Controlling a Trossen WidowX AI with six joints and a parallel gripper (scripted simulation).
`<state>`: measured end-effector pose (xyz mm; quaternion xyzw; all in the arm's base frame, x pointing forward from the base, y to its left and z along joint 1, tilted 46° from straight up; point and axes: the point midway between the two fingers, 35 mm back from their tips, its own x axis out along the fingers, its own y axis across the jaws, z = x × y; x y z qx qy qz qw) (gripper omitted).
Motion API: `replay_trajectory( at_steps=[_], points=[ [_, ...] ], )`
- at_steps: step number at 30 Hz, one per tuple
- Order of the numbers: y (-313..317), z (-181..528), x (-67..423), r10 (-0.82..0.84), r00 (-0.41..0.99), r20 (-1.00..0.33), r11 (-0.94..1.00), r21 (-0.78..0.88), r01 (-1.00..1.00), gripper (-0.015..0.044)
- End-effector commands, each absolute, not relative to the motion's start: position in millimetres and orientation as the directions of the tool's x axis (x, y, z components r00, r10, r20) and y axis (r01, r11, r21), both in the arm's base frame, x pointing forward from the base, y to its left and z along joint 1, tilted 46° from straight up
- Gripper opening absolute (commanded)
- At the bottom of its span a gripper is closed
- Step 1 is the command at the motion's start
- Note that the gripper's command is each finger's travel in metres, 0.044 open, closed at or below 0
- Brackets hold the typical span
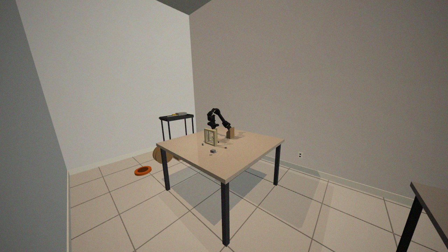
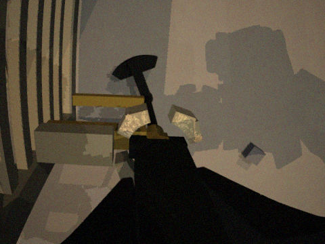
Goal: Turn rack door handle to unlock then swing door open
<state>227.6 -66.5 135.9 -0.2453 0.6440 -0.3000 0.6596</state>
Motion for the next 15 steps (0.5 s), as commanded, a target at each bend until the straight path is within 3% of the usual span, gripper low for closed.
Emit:
replay_trajectory(
  at_steps=[1, 15],
  points=[
    [-72.2, 142.9, 229.6, -0.715, -0.004, -0.7, 0.699, -0.714, 0.017, 0.0009],
    [-82.0, 153.1, 232.9, -0.715, -0.004, -0.699, 0.697, -0.712, -0.085, 0.0009]
  ],
)
